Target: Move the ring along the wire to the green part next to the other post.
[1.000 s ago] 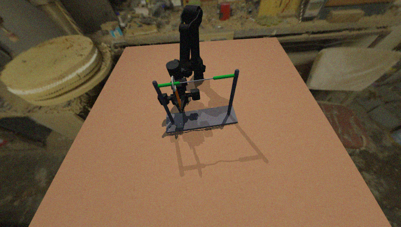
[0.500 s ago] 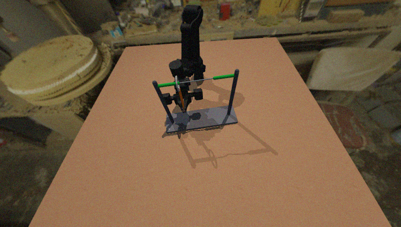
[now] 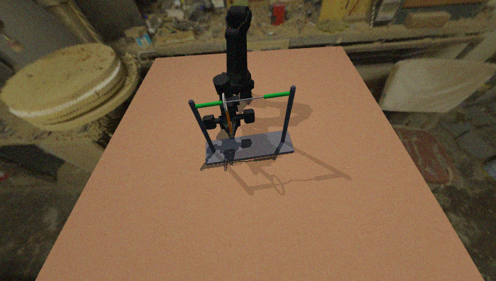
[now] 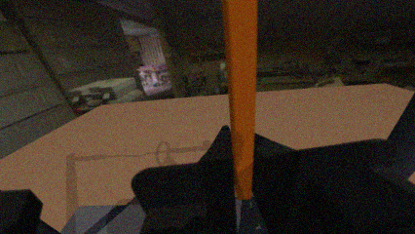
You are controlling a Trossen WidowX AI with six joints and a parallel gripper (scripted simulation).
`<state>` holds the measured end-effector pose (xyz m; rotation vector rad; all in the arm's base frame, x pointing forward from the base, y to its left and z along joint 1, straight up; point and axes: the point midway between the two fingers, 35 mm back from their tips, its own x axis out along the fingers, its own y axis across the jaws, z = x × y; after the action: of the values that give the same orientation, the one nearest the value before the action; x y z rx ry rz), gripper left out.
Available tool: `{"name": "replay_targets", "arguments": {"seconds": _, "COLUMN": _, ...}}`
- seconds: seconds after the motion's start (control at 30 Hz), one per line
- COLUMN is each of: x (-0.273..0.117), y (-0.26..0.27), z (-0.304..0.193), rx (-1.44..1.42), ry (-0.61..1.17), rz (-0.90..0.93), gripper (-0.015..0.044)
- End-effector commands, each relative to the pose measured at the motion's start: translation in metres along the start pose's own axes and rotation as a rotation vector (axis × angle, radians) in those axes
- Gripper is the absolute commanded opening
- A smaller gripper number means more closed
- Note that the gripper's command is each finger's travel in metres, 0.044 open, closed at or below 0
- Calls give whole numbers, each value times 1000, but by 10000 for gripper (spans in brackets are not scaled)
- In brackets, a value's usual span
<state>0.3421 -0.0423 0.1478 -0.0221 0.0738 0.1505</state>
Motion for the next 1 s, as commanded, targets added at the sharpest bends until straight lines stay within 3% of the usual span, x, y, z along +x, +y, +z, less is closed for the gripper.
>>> {"name": "replay_targets", "arguments": {"seconds": 0.0, "x": 0, "y": 4, "z": 2, "rx": 0, "ry": -4, "rz": 1, "gripper": -150}}
{"name": "replay_targets", "arguments": {"seconds": 0.97, "x": 0, "y": 22, "z": 1, "rx": -95, "ry": -5, "rz": 87, "gripper": -150}}
